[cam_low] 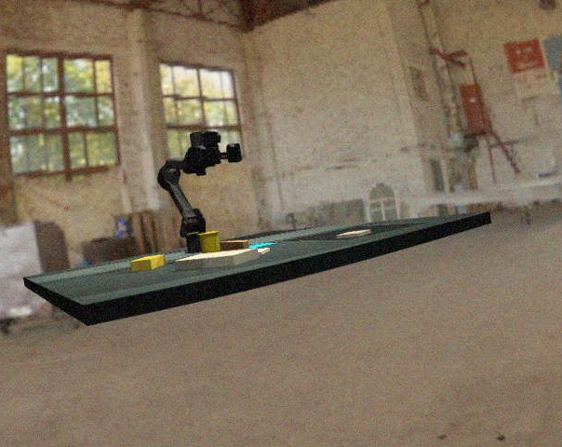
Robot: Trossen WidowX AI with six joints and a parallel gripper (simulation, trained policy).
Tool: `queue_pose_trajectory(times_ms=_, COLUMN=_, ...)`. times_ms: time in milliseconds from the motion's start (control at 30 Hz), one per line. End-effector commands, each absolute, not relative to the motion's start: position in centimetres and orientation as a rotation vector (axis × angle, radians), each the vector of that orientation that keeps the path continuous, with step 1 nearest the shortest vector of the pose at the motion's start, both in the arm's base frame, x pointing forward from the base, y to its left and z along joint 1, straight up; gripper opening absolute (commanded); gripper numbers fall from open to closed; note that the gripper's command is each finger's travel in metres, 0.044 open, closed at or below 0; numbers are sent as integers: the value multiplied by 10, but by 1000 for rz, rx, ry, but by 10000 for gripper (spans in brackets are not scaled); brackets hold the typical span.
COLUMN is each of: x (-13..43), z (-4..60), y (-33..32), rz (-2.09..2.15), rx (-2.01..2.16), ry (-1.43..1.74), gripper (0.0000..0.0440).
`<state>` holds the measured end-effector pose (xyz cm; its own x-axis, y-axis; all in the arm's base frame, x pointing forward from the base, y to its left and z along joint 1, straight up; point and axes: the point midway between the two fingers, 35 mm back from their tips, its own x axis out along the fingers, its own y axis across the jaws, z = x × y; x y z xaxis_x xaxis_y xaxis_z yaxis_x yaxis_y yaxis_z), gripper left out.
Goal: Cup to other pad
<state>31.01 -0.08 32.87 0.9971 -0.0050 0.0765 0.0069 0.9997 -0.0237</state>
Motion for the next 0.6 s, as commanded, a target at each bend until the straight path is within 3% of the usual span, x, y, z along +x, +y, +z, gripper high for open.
queue_pose_trajectory(times_ms=0, x=310, z=328, y=-1, rz=-7, rx=-18, ry=-71, gripper=374)
queue_pose_trajectory(times_ms=400, x=311, z=310, y=10, rz=7, rx=63, ry=54, gripper=62)
queue_pose_trajectory(times_ms=567, x=312, z=302, y=19, rz=34, rx=103, ry=127, gripper=63)
